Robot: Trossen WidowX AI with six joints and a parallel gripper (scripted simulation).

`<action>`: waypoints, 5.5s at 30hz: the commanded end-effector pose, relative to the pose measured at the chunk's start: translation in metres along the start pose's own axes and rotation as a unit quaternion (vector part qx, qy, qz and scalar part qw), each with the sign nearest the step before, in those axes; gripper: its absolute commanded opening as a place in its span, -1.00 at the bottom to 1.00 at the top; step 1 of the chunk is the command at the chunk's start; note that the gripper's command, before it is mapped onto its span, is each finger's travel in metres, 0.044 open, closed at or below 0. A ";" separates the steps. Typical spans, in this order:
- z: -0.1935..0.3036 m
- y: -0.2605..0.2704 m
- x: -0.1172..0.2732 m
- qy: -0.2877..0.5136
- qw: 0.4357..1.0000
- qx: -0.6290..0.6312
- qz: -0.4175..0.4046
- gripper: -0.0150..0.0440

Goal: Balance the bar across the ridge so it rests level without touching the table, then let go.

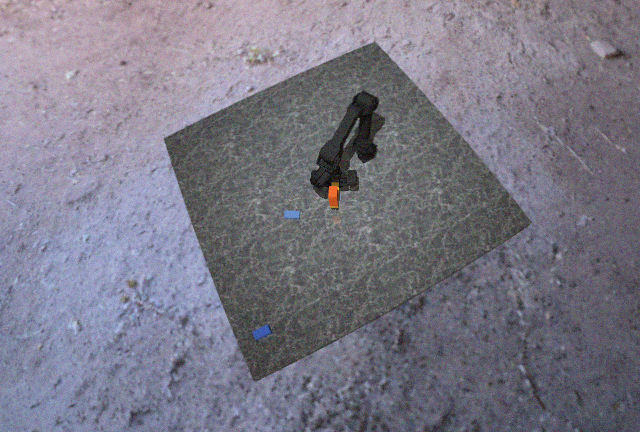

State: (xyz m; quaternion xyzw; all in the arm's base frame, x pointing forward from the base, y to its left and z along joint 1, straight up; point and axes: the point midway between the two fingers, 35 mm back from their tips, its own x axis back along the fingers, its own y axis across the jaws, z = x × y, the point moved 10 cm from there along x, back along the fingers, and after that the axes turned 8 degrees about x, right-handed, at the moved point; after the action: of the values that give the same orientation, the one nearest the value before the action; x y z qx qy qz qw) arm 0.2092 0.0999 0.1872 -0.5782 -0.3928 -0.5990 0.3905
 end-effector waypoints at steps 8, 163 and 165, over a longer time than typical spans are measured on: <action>0.000 0.000 -0.001 -0.002 1.000 0.003 0.001 -0.49; 0.000 0.000 0.001 -0.003 1.000 0.000 0.002 0.08; 0.000 0.000 0.001 -0.003 1.000 0.000 0.002 0.08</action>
State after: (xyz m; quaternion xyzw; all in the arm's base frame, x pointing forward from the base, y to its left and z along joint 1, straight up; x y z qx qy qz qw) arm 0.2090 0.0996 0.1886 -0.5808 -0.3924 -0.5966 0.3908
